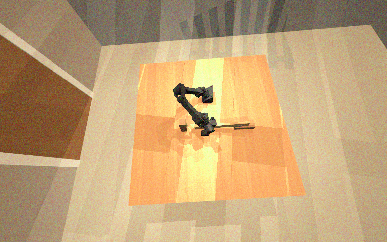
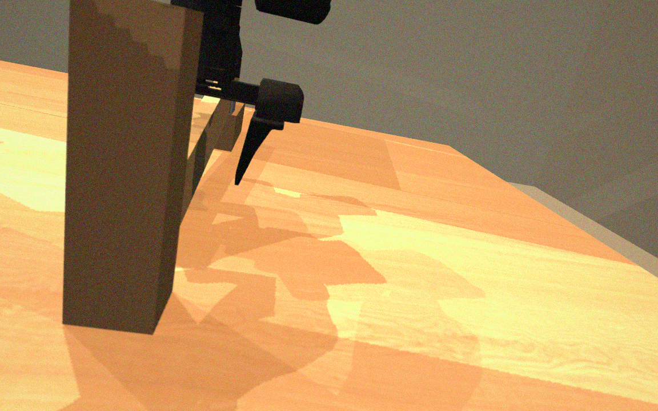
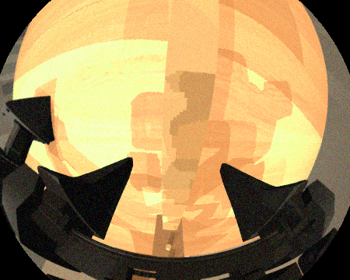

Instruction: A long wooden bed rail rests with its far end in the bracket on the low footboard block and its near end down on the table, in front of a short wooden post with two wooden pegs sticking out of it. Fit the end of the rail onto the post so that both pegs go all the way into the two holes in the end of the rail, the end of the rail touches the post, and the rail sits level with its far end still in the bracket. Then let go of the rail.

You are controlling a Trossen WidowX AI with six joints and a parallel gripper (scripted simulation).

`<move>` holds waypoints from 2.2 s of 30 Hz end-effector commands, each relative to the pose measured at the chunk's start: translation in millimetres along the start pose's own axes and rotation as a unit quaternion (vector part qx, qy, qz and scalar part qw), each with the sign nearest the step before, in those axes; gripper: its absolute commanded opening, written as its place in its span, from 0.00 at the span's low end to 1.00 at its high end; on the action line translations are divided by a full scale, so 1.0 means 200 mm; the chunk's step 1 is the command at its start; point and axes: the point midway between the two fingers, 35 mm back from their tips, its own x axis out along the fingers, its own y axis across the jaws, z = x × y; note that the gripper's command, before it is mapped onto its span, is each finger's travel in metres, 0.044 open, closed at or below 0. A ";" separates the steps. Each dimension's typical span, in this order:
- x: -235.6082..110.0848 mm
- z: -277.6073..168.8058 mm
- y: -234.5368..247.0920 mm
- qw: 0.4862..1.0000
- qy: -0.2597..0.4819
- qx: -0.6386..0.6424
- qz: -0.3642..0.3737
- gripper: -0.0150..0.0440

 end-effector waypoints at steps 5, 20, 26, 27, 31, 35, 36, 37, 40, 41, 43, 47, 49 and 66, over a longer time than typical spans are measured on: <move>0.06 -0.01 0.01 1.000 0.004 -0.004 0.002 1.00; 0.06 -0.01 0.01 1.000 0.004 -0.004 0.002 0.33; 0.06 -0.01 0.01 1.000 0.004 -0.004 0.002 0.26; 0.06 -0.01 0.01 1.000 0.004 -0.004 0.002 0.25; 0.06 -0.01 0.01 1.000 0.004 -0.004 0.002 0.25; 0.06 -0.01 0.01 1.000 0.004 -0.004 0.002 0.25; 0.06 -0.01 0.01 1.000 0.004 -0.004 0.002 0.25; 0.06 -0.01 0.01 1.000 0.004 -0.004 0.002 0.25; 0.05 0.00 0.01 1.000 0.004 -0.004 0.002 0.25; 0.05 0.00 0.01 1.000 0.004 -0.004 0.002 0.25; 0.05 0.00 0.01 1.000 0.004 -0.004 0.002 0.25; 0.04 0.00 0.01 1.000 0.004 -0.004 0.002 0.25; 0.03 0.00 0.01 1.000 0.004 -0.004 0.002 0.25; -0.01 0.00 0.00 1.000 0.004 -0.004 0.002 0.25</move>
